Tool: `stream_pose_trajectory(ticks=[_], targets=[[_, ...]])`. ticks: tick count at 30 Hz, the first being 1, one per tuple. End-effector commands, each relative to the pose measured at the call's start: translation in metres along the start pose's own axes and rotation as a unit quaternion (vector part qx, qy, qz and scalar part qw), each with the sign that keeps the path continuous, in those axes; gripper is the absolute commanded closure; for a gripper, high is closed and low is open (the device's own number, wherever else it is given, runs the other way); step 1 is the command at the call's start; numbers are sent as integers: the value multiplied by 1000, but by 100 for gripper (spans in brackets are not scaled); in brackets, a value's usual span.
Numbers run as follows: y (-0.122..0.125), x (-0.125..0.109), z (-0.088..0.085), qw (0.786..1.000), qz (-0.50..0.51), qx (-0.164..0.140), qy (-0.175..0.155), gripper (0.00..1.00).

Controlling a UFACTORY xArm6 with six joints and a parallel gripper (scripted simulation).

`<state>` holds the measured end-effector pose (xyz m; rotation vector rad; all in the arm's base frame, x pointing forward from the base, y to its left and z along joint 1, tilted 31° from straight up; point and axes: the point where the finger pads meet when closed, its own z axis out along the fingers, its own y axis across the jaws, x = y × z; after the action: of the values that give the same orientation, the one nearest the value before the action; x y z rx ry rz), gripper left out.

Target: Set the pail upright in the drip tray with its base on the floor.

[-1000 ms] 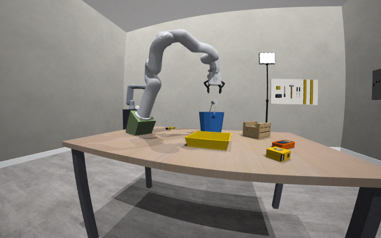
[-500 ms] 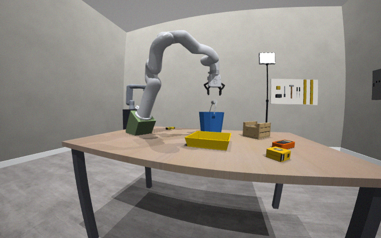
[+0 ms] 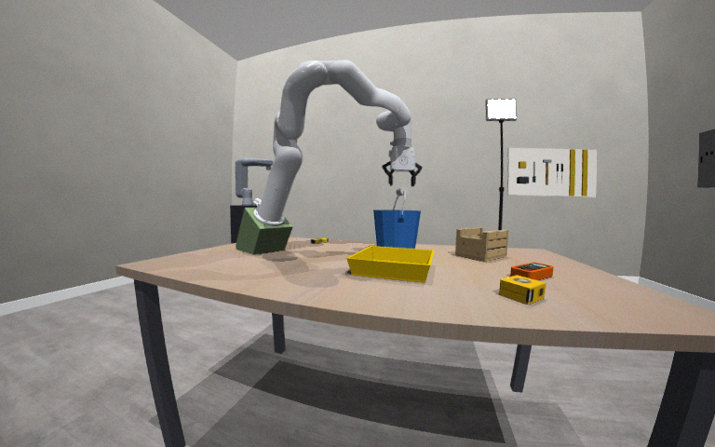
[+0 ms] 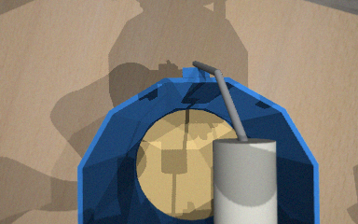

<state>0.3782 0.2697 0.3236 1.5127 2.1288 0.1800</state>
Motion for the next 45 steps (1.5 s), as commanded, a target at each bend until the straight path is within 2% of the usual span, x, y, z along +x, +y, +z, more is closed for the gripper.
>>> stream_pose_trajectory(ticks=[1,17,38,39,45], targets=[[1,0,10,1000,0,-2,1,0],[2,0,30,1000,0,-2,1,0],[2,0,32,1000,0,-2,1,0],[2,0,32,1000,0,-2,1,100],[2,0,32,1000,0,-2,1,100]])
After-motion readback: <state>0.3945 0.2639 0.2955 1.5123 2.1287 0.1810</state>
